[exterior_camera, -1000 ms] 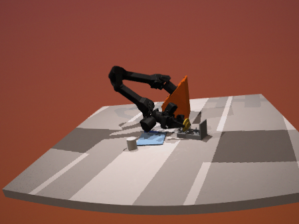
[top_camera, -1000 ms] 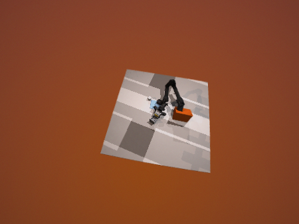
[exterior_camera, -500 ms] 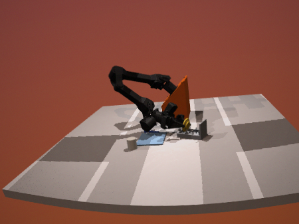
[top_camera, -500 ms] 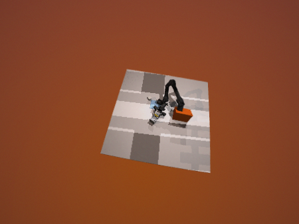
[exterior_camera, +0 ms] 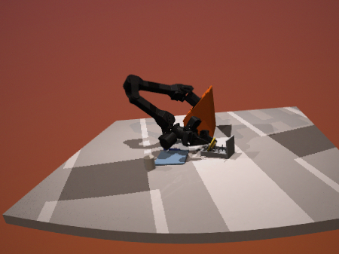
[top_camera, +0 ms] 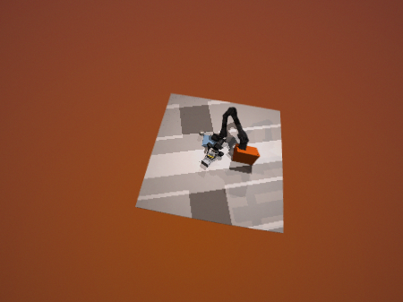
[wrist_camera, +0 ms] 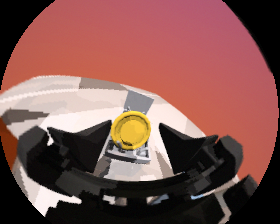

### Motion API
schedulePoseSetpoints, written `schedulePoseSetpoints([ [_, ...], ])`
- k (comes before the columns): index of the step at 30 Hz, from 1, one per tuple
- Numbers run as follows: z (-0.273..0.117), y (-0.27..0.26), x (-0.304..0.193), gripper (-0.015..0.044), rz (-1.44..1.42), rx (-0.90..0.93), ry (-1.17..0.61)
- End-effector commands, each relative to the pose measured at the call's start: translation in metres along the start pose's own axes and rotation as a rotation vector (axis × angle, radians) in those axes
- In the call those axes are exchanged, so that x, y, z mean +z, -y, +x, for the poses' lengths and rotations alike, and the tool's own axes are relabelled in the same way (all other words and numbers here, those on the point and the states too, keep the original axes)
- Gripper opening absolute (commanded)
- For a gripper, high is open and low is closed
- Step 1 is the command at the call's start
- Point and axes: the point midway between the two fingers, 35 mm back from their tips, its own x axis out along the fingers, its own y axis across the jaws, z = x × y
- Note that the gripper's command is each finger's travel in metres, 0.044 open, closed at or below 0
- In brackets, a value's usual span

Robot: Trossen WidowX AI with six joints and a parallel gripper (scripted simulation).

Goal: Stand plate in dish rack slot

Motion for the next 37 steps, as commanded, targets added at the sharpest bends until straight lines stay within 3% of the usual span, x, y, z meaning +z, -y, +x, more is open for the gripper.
schedulePoseSetpoints([
  [1, 0.0, 0.0, 0.001, 0.04, 0.002, 0.004, -0.001],
  [14, -0.02, 0.043, 0.108, 0.04, 0.01, -0.001, 0.014],
  [22, -0.02, 0.043, 0.109, 0.04, 0.029, 0.008, 0.008],
  [37, -0.016, 0.031, 0.11, 0.04, 0.441, 0.182, -0.228],
])
